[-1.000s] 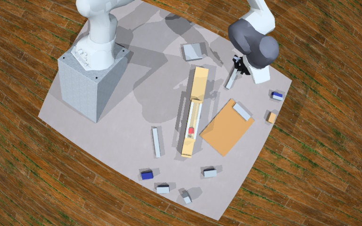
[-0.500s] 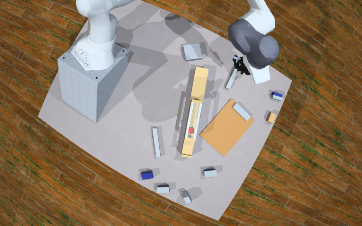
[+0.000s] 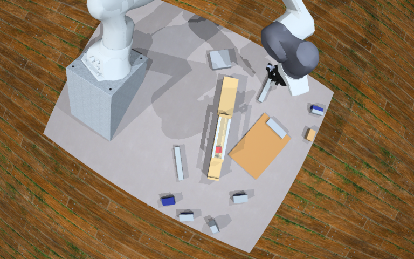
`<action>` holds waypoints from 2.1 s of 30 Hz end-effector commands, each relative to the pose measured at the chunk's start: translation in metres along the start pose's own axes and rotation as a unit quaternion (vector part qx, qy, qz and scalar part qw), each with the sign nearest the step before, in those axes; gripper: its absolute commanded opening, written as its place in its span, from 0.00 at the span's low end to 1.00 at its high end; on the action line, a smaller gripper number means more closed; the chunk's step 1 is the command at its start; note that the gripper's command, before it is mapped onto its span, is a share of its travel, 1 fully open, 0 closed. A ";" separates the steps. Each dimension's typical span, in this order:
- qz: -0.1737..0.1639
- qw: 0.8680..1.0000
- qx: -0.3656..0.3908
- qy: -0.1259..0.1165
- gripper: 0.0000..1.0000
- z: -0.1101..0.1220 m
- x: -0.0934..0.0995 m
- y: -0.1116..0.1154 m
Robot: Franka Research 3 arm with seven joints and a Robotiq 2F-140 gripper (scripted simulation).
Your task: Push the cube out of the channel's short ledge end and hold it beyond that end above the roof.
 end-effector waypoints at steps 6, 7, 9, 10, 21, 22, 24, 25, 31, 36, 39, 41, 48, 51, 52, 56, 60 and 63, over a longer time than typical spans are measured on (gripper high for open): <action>-0.001 1.000 0.002 0.000 0.00 0.000 0.000 -0.001; -0.001 1.000 0.002 0.000 0.00 0.000 0.000 -0.001; -0.001 1.000 0.002 0.000 0.00 0.000 0.000 -0.001; -0.001 1.000 0.002 0.000 0.00 0.000 0.000 -0.001; -0.001 1.000 0.002 0.000 0.23 0.000 0.000 -0.001; -0.001 1.000 0.002 0.000 0.23 0.000 0.000 -0.001; -0.001 1.000 0.002 0.000 0.23 0.000 0.000 -0.001; -0.001 1.000 0.002 0.000 0.23 0.000 0.000 -0.001; -0.001 1.000 0.002 0.000 0.23 0.000 0.000 -0.001; -0.001 1.000 0.002 0.000 0.23 0.000 0.000 -0.001; -0.001 1.000 0.002 0.000 0.23 0.000 0.000 -0.001; -0.001 1.000 0.002 0.000 0.23 0.000 0.000 -0.001; -0.001 1.000 0.002 0.000 0.23 0.000 -0.001 -0.001; -0.001 1.000 0.002 0.000 0.23 0.000 -0.007 -0.001; -0.001 1.000 0.002 0.000 0.23 0.000 -0.012 -0.001; -0.001 1.000 0.002 0.000 0.23 0.000 -0.036 -0.001; -0.001 1.000 0.002 0.000 0.23 0.000 -0.064 -0.001; -0.001 1.000 0.002 0.000 0.23 0.000 -0.080 -0.001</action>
Point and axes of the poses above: the point where the finger pads meet when closed, its own x axis back along the fingers, its own z axis across the jaws, y = z × x, the point moved 4 cm from there along x, back along the fingers, and after that the axes turned 14 degrees about -x, right-handed, at the moved point
